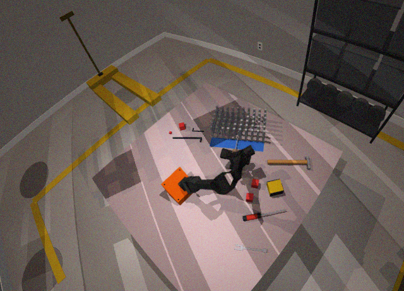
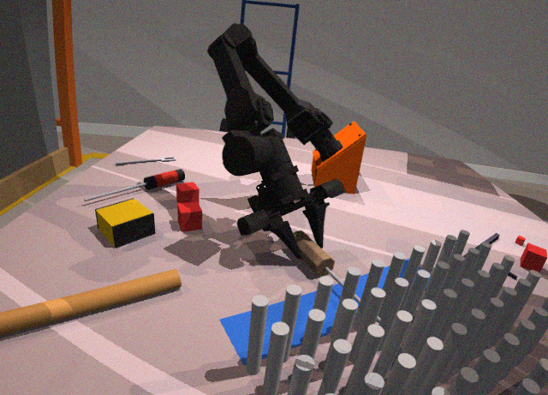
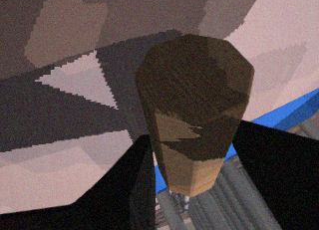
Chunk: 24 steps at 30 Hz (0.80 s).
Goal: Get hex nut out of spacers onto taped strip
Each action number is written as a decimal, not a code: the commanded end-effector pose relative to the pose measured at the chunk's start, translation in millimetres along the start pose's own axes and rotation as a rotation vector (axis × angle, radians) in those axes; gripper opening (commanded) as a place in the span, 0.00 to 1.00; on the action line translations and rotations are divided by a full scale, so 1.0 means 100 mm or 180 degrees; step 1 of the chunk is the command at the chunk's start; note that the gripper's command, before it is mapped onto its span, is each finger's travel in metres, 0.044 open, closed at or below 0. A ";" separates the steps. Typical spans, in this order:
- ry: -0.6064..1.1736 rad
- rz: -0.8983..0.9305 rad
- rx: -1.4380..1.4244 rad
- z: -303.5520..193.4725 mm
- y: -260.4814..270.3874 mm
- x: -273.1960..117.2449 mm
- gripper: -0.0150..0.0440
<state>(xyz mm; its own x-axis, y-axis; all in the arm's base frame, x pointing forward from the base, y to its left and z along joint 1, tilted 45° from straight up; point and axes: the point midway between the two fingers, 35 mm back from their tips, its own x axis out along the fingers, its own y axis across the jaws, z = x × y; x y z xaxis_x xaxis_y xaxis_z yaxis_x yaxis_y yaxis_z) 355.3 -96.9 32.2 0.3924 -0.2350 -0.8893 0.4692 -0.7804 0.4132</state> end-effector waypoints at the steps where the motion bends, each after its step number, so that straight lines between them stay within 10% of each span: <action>1: 0.0003 -0.0008 -0.0018 0.03 -0.01 -0.03 0.25; 24: -0.0002 -0.0008 -0.0019 0.16 -0.01 -0.11 0.25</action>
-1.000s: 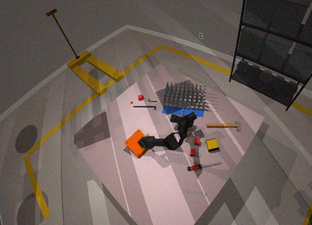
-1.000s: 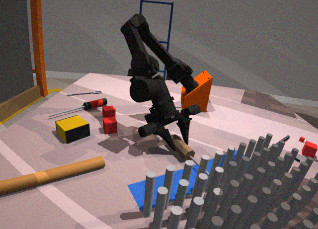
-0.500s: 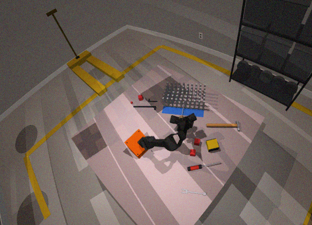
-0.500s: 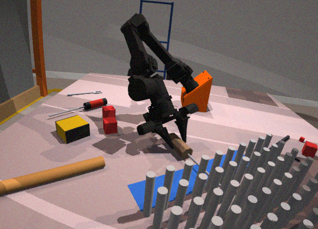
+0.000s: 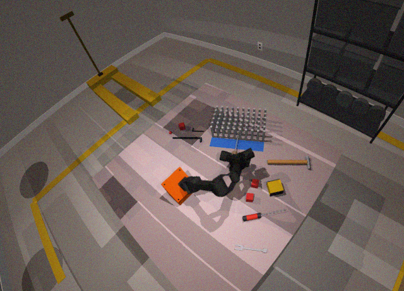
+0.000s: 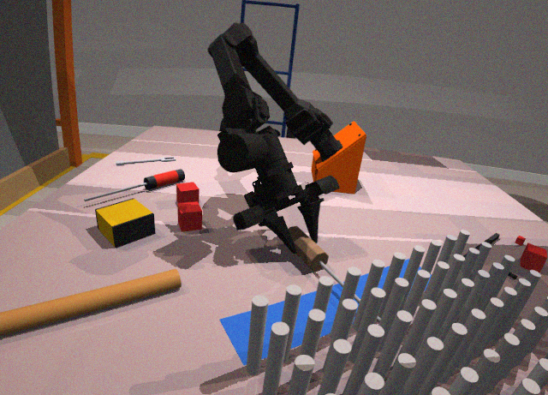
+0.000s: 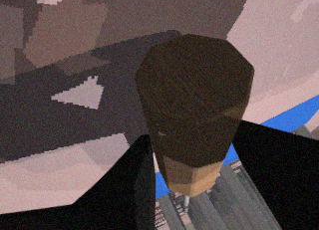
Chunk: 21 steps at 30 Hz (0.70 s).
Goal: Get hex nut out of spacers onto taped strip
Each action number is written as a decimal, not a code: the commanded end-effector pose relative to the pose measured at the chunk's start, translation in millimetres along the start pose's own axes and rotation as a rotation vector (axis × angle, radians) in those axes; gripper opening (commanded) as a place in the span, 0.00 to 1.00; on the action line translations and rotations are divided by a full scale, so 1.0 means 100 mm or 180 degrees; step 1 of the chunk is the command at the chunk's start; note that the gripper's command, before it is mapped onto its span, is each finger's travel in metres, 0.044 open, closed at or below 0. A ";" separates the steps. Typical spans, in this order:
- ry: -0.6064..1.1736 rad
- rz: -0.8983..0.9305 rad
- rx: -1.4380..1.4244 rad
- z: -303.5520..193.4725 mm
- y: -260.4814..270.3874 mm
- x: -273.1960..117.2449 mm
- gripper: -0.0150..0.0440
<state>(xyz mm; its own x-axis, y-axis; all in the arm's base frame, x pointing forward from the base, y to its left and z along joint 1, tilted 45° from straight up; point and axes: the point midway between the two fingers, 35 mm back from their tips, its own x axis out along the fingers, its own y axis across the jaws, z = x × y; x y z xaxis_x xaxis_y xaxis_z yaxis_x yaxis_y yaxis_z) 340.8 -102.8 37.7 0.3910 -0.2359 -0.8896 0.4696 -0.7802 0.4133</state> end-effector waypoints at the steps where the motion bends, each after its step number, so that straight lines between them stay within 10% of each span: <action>1: 0.0003 -0.0008 -0.0017 0.03 -0.01 -0.03 0.25; 21: -0.0001 -0.0007 -0.0018 0.15 -0.01 -0.10 0.25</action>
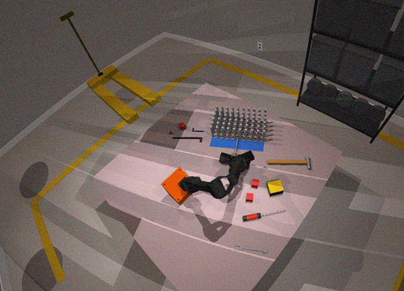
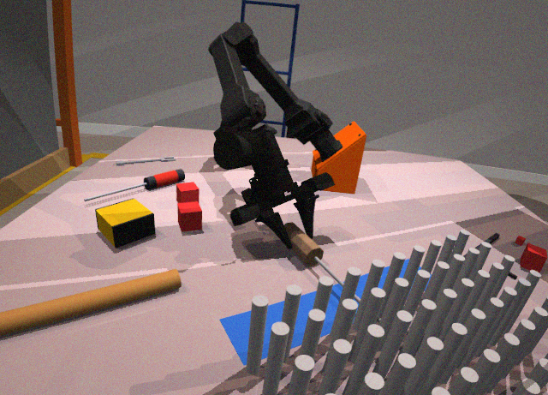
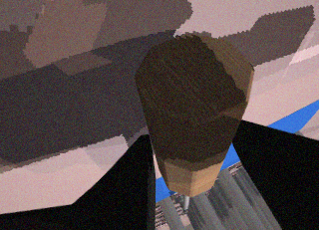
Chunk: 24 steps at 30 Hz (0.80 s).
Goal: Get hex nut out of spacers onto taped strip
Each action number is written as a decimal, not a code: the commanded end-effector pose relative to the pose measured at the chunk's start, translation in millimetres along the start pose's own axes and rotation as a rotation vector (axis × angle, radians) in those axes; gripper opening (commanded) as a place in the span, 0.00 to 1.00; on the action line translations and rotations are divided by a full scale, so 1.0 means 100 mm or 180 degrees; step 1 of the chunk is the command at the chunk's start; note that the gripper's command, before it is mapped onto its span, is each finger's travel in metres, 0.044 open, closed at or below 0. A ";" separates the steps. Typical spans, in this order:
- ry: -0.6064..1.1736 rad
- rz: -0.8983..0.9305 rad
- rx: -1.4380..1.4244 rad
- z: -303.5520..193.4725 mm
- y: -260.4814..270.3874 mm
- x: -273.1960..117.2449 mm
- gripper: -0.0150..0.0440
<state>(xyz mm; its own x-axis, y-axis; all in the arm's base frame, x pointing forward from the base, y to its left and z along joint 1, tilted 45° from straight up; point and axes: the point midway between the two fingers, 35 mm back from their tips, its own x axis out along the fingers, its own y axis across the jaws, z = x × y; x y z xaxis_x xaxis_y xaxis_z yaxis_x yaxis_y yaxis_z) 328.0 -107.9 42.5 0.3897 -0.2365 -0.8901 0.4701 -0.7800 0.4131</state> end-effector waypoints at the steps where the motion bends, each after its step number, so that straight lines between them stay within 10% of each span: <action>1: 0.0004 -0.0006 -0.0017 0.03 -0.01 -0.03 0.25; 24: -0.0001 -0.0005 -0.0018 0.16 -0.01 -0.12 0.25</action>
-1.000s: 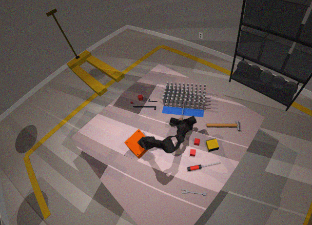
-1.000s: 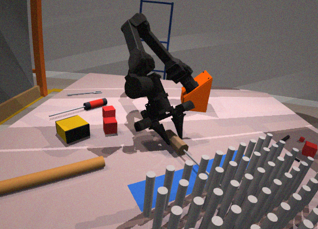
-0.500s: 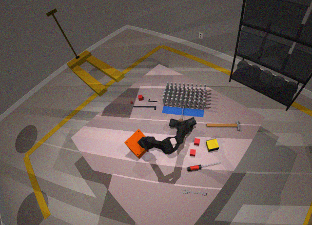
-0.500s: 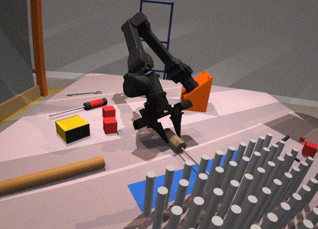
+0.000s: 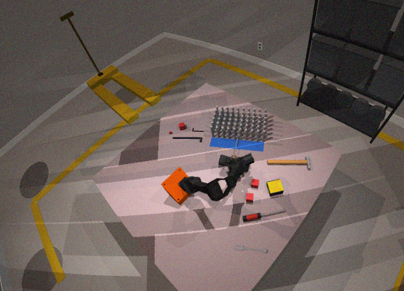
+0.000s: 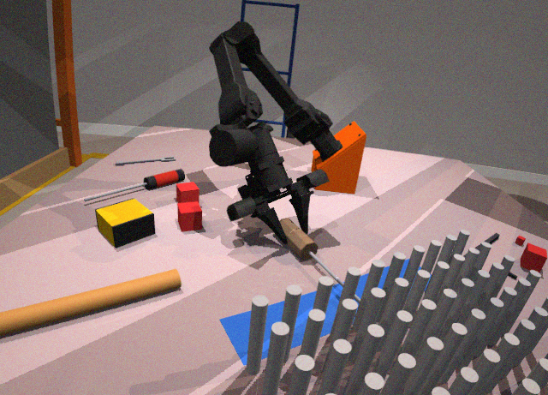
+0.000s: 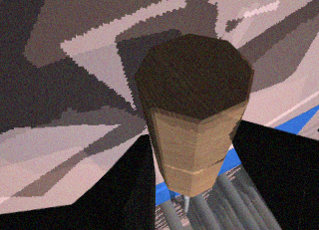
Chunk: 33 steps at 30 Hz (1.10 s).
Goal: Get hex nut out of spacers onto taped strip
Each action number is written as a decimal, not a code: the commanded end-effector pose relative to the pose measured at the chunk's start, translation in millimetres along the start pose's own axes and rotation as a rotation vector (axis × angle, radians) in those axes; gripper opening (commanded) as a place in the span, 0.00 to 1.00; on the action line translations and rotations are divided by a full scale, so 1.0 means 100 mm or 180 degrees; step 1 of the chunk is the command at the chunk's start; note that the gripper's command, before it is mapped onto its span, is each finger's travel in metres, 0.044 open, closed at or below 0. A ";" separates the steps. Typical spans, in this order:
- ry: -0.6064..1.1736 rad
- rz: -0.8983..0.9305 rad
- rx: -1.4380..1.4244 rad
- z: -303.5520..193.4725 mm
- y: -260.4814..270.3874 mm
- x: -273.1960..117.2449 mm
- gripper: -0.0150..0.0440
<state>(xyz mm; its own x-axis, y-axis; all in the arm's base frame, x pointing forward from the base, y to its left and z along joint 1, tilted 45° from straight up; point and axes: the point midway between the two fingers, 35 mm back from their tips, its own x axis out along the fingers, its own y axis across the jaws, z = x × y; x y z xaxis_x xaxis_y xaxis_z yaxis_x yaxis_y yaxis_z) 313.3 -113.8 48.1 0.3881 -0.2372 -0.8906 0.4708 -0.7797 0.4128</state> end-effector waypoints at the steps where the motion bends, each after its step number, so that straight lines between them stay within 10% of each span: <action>1: 0.0004 -0.0004 -0.0016 0.03 -0.01 -0.03 0.25; 33: -0.0002 -0.0002 -0.0017 0.22 0.00 -0.15 0.25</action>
<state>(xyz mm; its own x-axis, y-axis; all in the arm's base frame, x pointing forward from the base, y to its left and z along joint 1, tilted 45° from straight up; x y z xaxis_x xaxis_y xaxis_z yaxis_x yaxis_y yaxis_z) 293.0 -121.9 55.8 0.3860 -0.2381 -0.8912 0.4716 -0.7794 0.4125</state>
